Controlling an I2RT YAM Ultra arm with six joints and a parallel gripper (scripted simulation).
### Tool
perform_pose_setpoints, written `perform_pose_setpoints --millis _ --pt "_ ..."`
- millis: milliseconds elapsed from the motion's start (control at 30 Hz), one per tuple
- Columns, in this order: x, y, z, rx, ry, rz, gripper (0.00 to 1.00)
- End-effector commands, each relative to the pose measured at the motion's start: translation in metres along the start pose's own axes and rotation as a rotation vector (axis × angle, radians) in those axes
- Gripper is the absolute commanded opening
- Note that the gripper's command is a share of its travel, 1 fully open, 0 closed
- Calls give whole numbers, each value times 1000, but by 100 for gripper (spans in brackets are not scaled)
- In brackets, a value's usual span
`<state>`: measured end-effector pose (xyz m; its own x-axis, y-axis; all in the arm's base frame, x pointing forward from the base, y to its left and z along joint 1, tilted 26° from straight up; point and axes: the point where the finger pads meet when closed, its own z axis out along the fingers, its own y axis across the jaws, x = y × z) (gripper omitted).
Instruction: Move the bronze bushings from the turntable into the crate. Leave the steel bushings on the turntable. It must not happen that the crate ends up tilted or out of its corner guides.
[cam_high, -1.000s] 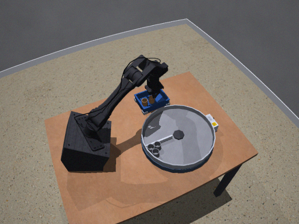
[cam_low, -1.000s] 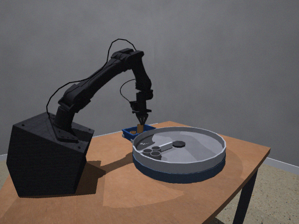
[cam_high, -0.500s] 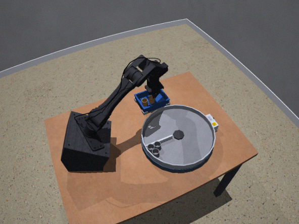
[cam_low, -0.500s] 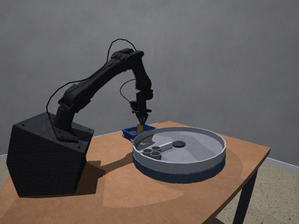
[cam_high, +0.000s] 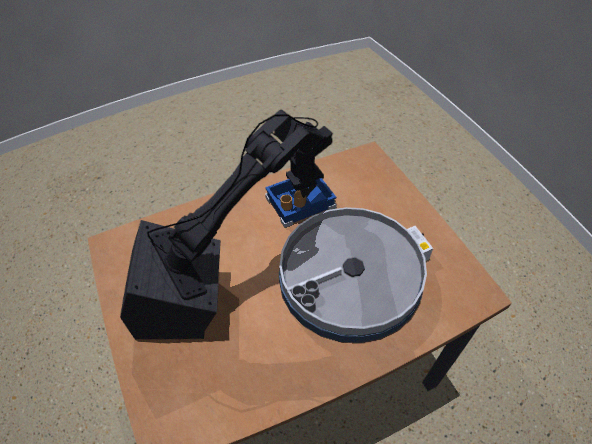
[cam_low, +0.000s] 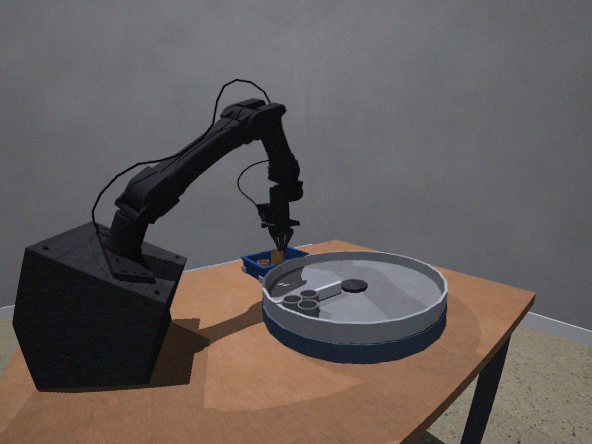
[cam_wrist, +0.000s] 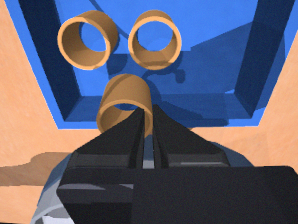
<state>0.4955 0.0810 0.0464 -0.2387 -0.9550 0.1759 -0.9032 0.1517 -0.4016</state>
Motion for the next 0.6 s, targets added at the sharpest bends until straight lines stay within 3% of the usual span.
perform_pose_setpoints --millis 0,67,133,233,333,433,500,533,567 --pt "-7 -9 -15 38 -38 -5 0" --pt "-6 -14 -13 48 -41 3 0" --pt "-4 -3 8 9 -21 -7 0" --pt "-6 3 15 -1 -18 -16 0" --pt "-9 -17 -1 56 -46 1 0" --pt "-7 -12 19 30 -31 0 0" --pt "-7 -12 19 30 -31 0 0" --pt "-9 -19 3 62 -48 3 0" --pt "-10 -19 5 61 -48 2 0"
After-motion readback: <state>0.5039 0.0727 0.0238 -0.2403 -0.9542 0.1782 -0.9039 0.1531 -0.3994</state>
